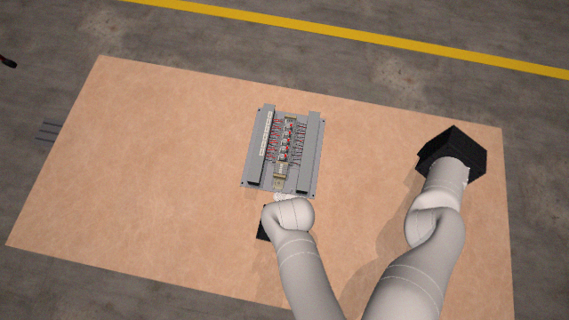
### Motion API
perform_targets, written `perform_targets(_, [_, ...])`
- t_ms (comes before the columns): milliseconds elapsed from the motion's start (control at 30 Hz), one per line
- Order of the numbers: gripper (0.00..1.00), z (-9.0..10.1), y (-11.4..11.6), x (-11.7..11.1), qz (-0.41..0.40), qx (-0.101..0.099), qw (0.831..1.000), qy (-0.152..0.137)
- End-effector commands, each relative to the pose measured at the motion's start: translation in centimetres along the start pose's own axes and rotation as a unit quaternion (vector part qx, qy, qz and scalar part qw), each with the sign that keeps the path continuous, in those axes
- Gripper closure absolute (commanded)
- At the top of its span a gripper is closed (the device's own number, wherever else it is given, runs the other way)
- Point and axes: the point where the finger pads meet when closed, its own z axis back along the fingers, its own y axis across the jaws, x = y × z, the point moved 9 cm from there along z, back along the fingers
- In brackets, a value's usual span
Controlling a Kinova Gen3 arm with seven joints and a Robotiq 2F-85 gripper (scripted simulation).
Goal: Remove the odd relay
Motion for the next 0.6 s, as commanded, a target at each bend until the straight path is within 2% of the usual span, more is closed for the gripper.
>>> perform_targets(0, [0.39,0.04,-0.02,-0.02,0.0,0.0,1.0,0.0])
perform_targets(567, [0.39,0.25,-0.01,-0.02,0.0,0.0,1.0,0.0])
